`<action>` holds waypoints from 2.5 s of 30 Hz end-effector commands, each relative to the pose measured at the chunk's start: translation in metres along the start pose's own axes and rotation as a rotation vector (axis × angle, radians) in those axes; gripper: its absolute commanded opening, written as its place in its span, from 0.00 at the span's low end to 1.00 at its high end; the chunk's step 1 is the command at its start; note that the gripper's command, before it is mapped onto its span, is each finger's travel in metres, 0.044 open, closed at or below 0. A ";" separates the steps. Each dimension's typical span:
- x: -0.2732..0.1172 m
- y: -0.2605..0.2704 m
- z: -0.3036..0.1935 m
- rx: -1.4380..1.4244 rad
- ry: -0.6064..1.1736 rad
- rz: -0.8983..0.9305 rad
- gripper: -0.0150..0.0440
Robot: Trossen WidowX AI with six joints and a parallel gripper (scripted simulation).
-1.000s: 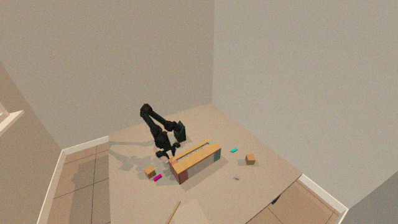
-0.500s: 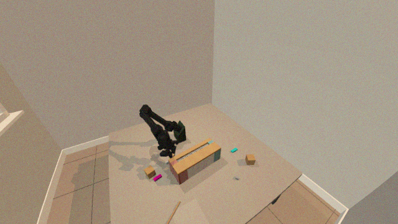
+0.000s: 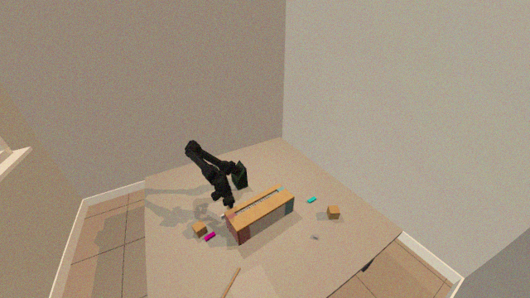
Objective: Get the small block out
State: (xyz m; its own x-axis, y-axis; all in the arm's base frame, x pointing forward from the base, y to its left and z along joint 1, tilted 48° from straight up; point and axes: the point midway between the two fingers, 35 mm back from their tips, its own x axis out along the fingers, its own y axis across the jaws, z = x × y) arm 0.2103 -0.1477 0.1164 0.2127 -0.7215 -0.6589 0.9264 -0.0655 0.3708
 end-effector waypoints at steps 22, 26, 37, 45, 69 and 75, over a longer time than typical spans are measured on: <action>-0.016 -0.002 -0.012 -1.041 -0.029 -0.050 0.25; -0.019 -0.002 -0.014 -1.213 -0.032 -0.060 0.25; -0.028 -0.003 -0.017 -1.688 -0.042 -0.094 0.25; -0.034 -0.002 -0.019 -2.034 -0.048 -0.125 0.25; -0.054 0.000 -0.024 -3.066 -0.053 -0.282 0.25; -0.060 0.002 -0.025 -3.320 -0.047 -0.346 0.25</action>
State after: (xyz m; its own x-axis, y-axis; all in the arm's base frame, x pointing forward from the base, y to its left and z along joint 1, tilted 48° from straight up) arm 0.2055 -0.0896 0.1373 0.1830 -0.8423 -0.5071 -0.9498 -0.0184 -0.3123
